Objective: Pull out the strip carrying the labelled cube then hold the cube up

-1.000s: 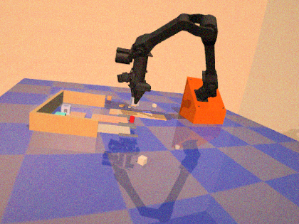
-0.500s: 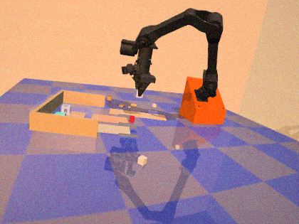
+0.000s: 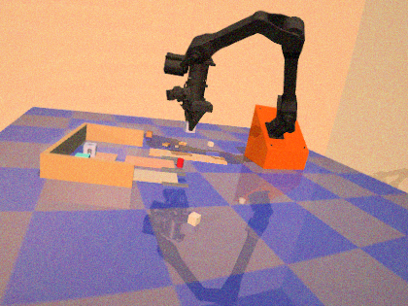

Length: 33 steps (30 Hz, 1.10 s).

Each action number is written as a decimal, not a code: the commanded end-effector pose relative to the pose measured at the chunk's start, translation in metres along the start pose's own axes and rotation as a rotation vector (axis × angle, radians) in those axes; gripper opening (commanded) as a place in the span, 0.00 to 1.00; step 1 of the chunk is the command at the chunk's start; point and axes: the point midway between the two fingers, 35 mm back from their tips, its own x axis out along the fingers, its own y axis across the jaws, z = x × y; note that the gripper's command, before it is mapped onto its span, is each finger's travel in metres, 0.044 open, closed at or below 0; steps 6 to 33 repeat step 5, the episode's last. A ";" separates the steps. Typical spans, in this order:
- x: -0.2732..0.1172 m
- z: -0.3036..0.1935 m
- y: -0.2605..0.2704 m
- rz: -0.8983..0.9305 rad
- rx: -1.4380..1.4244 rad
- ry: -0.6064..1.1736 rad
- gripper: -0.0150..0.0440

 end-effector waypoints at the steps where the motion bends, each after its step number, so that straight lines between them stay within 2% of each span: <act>1: -0.002 0.001 0.000 -0.005 -0.006 -0.004 0.25; 33: -0.002 0.001 0.000 -0.005 -0.006 -0.004 0.25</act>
